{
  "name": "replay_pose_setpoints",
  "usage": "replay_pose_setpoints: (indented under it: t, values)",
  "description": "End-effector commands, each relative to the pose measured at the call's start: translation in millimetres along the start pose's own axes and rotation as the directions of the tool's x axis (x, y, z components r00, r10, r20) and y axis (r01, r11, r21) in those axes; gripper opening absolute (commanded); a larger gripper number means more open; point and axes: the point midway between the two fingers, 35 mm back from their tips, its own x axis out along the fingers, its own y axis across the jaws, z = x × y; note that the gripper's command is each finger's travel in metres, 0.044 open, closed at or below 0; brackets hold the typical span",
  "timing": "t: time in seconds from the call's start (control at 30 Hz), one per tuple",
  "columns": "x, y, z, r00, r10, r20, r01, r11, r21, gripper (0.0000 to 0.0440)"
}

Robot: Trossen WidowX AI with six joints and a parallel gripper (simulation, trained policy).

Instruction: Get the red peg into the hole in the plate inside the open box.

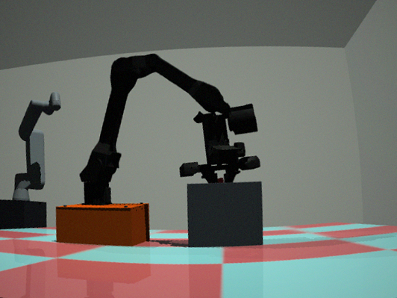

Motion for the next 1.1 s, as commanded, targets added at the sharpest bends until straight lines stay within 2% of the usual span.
replay_pose_setpoints:
  t: [0.0, 0.13, 0.37, 0.5, 0.63, 1.07]
  values:
    - [7.6, 0.2, 0.8, 1.0, -0.005, -0.004, 0.005, 1.0, -0.013, 0.0]
    - [14.2, 0.7, 3.1, 1.0, -0.017, -0.002, 0.017, 0.999, -0.028, 0.0005]
    - [24.9, -1.2, 3.2, 0.999, -0.048, -0.013, 0.047, 0.998, -0.05, 0.0103]
    - [24.4, -1.6, -3.7, 0.996, -0.055, -0.063, 0.052, 0.998, -0.046, 0.01]
    - [18.6, 2.5, -0.1, 0.993, -0.051, -0.103, 0.047, 0.998, -0.034, 0.0132]
    - [-2.5, 12.2, 8.1, 0.972, -0.005, -0.237, 0.009, 1.0, 0.017, 0.0168]
